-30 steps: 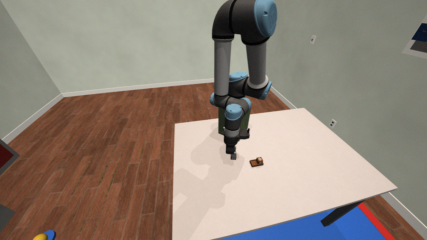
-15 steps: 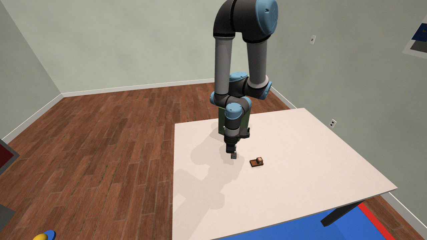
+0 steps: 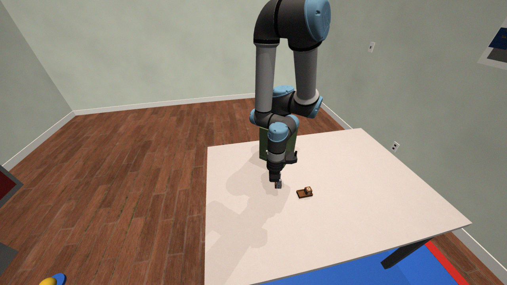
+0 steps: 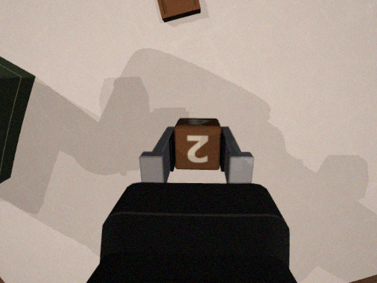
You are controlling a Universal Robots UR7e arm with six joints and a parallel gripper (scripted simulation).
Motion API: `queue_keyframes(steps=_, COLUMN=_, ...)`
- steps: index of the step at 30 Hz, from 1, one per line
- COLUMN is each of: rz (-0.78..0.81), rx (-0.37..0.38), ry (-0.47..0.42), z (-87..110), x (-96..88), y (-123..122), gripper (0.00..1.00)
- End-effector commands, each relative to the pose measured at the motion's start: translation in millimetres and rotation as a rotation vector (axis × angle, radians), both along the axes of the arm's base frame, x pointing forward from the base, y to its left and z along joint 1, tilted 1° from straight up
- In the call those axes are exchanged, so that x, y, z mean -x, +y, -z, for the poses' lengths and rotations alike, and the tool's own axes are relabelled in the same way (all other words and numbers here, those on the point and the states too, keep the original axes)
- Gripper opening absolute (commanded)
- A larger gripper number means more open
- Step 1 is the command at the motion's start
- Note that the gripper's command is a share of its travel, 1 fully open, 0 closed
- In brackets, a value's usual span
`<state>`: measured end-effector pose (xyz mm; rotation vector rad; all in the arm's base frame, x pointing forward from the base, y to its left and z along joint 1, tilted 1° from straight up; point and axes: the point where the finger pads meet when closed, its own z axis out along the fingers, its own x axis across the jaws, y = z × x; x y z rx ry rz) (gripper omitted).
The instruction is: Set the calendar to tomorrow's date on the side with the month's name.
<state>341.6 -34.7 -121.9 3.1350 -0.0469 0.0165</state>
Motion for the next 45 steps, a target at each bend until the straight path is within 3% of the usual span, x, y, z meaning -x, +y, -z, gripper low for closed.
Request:
queue_keyframes(steps=1, rz=-0.103, rx=0.003, ry=-0.002, z=-0.7, x=-1.2, y=4, gripper=0.6)
queue_keyframes(steps=45, rz=-1.158, rx=0.014, ry=0.005, z=-0.3, x=3.9, y=35, gripper=0.6)
